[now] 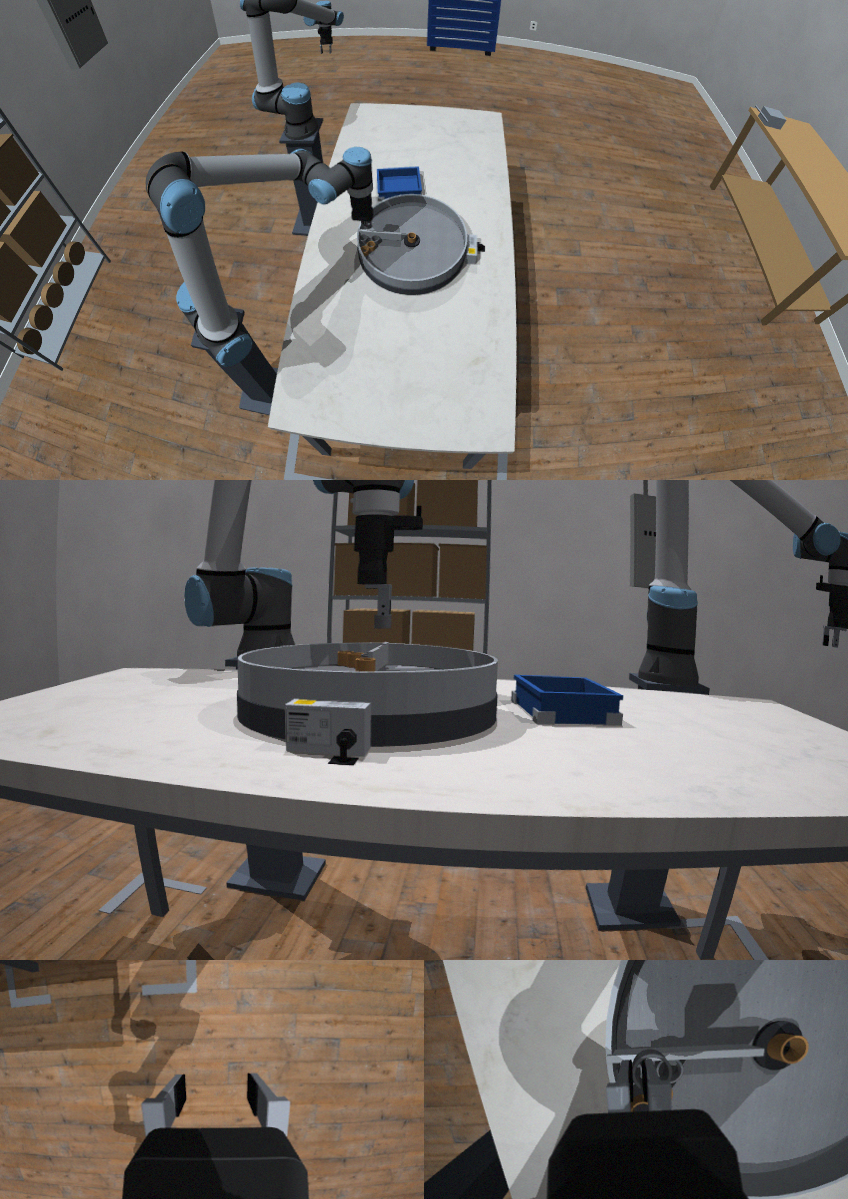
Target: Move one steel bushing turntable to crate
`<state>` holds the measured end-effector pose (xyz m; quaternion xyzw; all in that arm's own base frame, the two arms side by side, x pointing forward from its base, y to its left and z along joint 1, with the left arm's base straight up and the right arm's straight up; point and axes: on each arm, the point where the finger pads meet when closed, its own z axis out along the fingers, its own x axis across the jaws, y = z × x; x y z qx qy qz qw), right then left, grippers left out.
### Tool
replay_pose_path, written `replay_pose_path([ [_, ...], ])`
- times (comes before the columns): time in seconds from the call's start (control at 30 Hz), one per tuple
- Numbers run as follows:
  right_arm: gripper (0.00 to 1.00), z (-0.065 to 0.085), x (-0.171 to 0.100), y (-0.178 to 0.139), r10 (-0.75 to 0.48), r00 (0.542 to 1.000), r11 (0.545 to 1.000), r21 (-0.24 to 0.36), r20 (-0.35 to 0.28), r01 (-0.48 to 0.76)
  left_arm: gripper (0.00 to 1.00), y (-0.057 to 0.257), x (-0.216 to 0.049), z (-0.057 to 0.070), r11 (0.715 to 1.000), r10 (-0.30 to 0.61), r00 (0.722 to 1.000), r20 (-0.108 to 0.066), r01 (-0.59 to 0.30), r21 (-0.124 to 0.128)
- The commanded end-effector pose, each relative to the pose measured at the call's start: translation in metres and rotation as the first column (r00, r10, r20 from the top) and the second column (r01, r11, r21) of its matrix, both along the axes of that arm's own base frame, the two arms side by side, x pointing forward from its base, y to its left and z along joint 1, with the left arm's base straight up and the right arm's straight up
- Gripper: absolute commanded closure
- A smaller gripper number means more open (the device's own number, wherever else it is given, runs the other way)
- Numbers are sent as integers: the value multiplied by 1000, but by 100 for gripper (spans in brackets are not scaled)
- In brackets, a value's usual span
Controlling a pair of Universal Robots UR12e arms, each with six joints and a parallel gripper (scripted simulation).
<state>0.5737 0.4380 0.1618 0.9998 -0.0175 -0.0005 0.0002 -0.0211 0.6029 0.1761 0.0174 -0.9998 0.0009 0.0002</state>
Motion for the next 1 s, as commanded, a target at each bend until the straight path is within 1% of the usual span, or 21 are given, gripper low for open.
replay_pose_path([
  [0.0, 100, 1, 5, 15, 0, 1000, 1000, 1, 1, 0, 0, 1, 0, 1, 1000, 0, 1000, 0, 0, 2],
  [0.2, 100, 1, 14, 48, 0, 1000, 1000, 1, 1, 0, 0, 1, 0, 1, 1000, 0, 1000, 0, 0, 2],
  [0.4, 100, 1, 25, 91, 0, 1000, 1000, 1, 1, 0, 0, 1, 0, 1, 1000, 0, 1000, 0, 0, 2],
  [0.47, 100, 1, 25, 91, 0, 1000, 1000, 1, 1, 0, 0, 1, 0, 1, 1000, 0, 1000, 0, 0, 2],
  [0.97, 100, 1, 57, 209, 0, 1000, 1000, 1, 1, 0, 0, 1, 0, 1, 1000, 0, 1000, 0, 0, 2],
])
